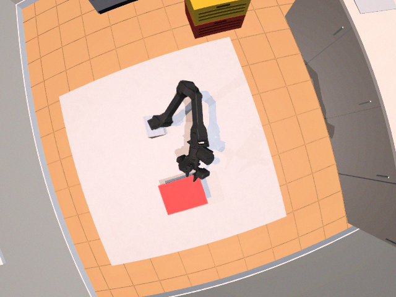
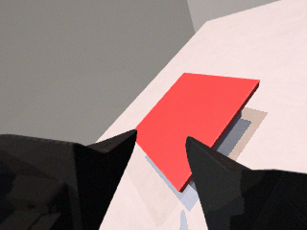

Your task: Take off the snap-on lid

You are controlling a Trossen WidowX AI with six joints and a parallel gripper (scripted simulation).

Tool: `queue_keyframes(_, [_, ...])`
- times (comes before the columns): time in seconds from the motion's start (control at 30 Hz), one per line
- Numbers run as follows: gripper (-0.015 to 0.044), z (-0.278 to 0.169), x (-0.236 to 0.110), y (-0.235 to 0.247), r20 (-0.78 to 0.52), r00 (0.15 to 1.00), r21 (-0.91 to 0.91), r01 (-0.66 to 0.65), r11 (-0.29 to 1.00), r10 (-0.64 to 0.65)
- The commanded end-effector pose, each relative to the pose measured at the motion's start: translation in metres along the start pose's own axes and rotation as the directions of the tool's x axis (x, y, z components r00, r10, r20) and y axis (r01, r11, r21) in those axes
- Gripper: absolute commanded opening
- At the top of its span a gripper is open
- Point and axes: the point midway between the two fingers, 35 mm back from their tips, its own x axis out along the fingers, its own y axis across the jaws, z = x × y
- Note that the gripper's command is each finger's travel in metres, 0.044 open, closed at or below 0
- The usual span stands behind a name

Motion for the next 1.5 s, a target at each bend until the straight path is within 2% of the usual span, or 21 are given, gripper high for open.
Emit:
queue_keyframes(0.0, [0.0235, 0.024, 0.023, -0.04, -0.168, 0.986, 0.232, 0.055, 0.971, -0.016])
queue_keyframes(0.07, [0.0235, 0.033, 0.027, -0.057, -0.241, 0.97, 0.334, 0.076, 0.939, 0.007])
queue_keyframes(0.3, [0.0235, 0.051, 0.022, -0.09, -0.376, 0.919, 0.541, 0.115, 0.833, 0.117])
queue_keyframes(0.73, [0.0235, 0.05, 0.023, -0.091, -0.379, 0.917, 0.547, 0.116, 0.829, 0.122])
queue_keyframes(0.93, [0.0235, 0.017, 0.047, -0.119, -0.38, 0.917, 0.548, 0.115, 0.828, 0.124])
queue_keyframes(1.47, [0.0235, 0.012, 0.063, -0.117, -0.38, 0.917, 0.546, 0.117, 0.83, 0.12])
